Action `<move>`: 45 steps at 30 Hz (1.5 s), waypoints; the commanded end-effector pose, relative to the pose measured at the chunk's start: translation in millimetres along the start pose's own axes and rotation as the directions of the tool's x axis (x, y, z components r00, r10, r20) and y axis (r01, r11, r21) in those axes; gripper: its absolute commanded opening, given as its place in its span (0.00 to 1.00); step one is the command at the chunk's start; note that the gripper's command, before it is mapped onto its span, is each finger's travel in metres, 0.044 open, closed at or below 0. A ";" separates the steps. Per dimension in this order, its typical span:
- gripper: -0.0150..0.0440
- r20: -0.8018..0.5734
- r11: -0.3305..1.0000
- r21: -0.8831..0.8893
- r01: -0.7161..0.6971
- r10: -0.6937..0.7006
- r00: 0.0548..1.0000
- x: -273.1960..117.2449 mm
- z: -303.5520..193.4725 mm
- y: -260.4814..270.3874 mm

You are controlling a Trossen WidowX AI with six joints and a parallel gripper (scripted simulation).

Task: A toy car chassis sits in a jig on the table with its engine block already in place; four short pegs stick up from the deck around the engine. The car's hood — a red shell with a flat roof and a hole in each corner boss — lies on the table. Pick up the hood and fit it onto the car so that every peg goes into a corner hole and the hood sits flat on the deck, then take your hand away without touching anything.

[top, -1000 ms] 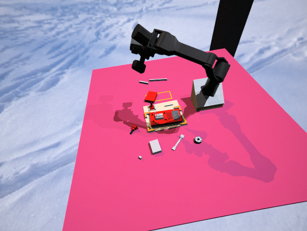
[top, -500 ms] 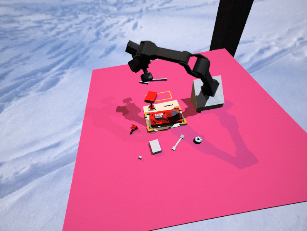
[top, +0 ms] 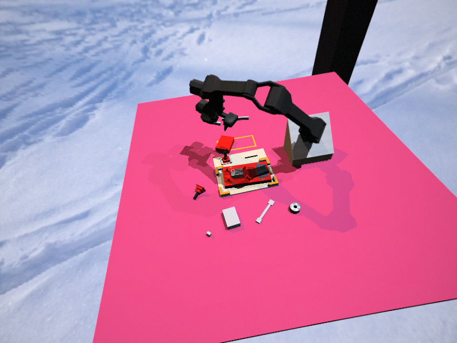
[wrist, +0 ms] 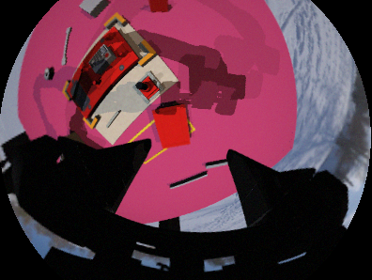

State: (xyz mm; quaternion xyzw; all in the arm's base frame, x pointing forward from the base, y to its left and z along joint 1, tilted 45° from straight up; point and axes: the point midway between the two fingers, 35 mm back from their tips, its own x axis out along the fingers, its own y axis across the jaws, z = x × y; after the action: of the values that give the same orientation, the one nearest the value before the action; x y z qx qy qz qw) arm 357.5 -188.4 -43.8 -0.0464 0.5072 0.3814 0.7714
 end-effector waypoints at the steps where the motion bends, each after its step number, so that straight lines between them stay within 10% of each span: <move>1: 1.00 0.070 0.952 -0.271 -0.145 0.170 0.983 50.6 -17.7 17.2; 45: 1.00 0.070 0.952 -0.271 -0.145 0.170 0.983 68.3 -16.1 23.2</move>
State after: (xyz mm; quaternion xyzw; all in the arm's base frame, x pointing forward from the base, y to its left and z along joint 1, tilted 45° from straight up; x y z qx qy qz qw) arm 343.3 -144.6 -98.5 -0.0932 0.4189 0.5087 0.7464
